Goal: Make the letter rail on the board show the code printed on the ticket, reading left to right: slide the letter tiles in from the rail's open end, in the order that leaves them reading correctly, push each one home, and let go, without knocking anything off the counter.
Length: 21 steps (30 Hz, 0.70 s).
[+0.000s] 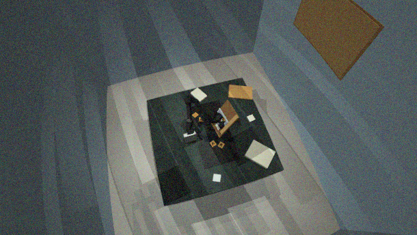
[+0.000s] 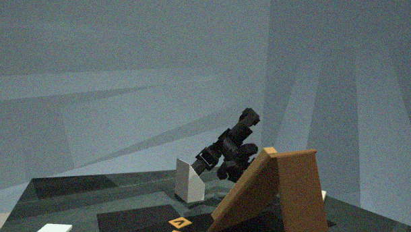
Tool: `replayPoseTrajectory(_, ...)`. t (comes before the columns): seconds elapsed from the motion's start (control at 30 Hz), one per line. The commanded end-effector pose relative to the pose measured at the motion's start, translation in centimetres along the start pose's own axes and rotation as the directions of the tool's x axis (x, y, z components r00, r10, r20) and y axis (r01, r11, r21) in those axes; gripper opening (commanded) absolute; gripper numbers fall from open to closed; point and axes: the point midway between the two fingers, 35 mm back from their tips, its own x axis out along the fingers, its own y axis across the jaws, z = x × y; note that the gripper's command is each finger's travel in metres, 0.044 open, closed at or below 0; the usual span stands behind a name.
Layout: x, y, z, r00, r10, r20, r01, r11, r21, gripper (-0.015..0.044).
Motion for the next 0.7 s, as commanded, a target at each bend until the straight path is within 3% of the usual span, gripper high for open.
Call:
replayPoseTrajectory(0.0,0.0,-0.2,0.0,1.0,0.003,0.0,-0.003,1.0,-0.007,0.0)
replayPoseTrajectory(0.67,0.0,-1.3,0.0,1.0,0.002,0.0,-0.002,1.0,-0.007,0.0)
